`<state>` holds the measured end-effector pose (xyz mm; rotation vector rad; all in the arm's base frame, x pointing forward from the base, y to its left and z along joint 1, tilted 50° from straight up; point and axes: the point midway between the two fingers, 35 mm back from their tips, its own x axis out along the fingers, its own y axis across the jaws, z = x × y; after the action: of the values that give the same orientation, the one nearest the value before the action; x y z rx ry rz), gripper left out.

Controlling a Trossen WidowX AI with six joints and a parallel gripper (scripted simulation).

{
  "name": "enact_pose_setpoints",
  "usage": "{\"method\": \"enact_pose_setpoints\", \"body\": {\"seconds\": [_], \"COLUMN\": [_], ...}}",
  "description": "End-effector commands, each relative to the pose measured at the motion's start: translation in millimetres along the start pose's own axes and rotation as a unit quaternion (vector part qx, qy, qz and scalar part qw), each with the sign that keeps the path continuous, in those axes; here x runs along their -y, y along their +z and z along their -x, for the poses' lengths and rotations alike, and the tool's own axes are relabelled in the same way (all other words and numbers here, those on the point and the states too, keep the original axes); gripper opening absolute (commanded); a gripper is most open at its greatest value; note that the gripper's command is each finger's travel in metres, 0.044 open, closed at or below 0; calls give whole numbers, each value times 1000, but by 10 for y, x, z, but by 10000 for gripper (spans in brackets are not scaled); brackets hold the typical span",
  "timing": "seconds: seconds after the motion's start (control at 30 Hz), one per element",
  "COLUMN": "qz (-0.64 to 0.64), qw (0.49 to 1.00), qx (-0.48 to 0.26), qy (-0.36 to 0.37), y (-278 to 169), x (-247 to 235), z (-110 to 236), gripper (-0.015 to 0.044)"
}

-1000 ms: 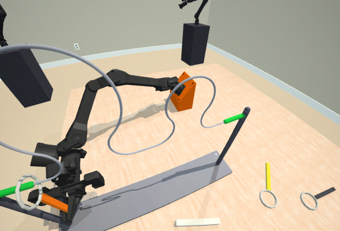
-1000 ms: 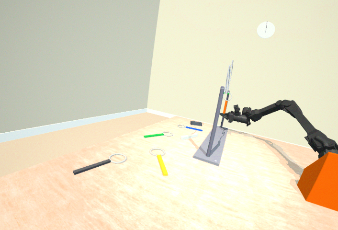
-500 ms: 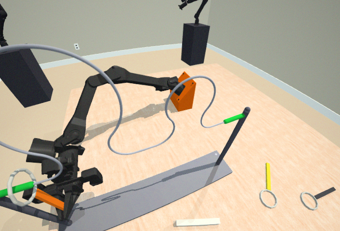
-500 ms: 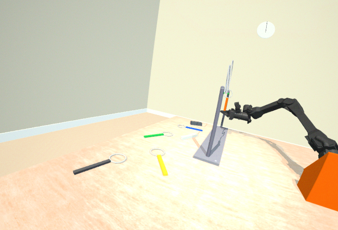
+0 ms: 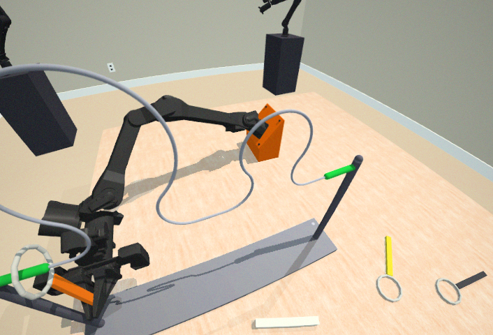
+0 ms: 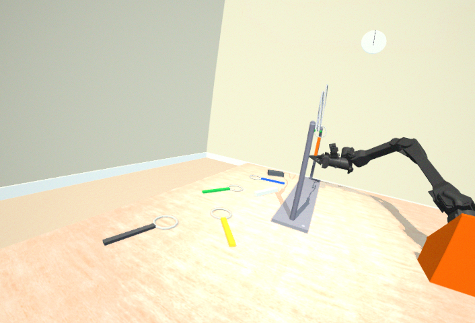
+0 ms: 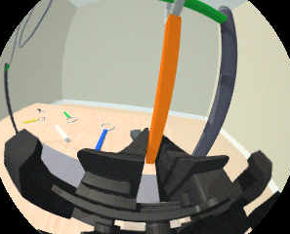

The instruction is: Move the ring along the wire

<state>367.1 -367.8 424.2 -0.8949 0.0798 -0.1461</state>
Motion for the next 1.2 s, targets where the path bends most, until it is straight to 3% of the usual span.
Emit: {"method": "enact_pose_setpoints", "body": {"seconds": [0.0, 0.3, 1.17], "qz": [-2, -3, -24], "qw": [1000, 1000, 969], "qx": [-2, -19, -247], "qy": [-1, -1, 6], "y": [-2, 0, 182], "x": [2, -64, -372], "z": [-1, 43, 637], "gripper": [-150, -150, -150]}}
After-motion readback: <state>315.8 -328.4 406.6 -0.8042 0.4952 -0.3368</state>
